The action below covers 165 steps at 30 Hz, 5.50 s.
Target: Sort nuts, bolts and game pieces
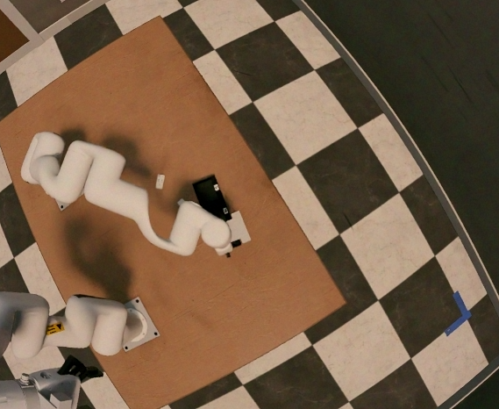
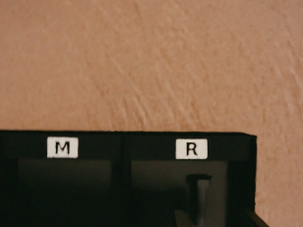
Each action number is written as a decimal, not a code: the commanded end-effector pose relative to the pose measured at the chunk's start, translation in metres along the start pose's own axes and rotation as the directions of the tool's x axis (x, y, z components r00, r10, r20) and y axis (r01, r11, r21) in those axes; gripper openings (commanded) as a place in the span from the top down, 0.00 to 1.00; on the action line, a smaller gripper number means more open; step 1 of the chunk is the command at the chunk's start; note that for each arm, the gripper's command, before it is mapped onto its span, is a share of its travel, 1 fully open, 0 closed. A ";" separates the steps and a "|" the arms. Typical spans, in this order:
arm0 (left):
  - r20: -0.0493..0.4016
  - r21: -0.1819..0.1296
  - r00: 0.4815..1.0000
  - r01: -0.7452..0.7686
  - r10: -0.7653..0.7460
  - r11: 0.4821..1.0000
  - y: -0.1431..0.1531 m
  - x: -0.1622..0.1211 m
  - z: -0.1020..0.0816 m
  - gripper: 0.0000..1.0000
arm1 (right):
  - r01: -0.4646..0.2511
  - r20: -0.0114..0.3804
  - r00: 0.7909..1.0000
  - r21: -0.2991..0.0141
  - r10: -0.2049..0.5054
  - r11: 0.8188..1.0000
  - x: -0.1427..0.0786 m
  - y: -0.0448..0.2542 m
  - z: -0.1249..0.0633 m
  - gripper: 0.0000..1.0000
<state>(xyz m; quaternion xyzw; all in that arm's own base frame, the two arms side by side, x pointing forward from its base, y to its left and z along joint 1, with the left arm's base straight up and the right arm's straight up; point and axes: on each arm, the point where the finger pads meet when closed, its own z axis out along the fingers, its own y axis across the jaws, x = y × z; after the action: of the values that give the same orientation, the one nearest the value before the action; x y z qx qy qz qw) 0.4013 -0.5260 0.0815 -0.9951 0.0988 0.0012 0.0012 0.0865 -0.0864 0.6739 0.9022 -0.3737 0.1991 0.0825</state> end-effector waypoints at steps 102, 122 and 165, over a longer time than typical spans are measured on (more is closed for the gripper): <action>0.001 -0.008 0.556 0.831 -0.831 0.556 -0.044 -0.089 0.059 0.68 | 0.000 -0.001 1.000 0.000 0.000 1.000 0.000 0.000 0.000 0.00; 0.001 -0.008 0.556 0.831 -0.831 0.556 -0.044 -0.089 0.059 0.89 | 0.000 -0.001 1.000 0.000 0.000 1.000 0.000 0.000 0.000 0.00; 0.001 -0.008 0.556 0.831 -0.831 0.556 -0.045 -0.090 -0.001 0.89 | 0.000 -0.001 1.000 0.000 0.000 1.000 0.000 0.000 0.000 0.00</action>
<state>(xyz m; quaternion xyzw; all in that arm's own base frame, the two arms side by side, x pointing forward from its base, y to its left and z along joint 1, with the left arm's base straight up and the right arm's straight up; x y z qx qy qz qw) 0.3215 -0.4635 0.0803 -0.9243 -0.3816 0.0000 0.0001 0.0865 -0.0864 0.6739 0.9022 -0.3737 0.1991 0.0825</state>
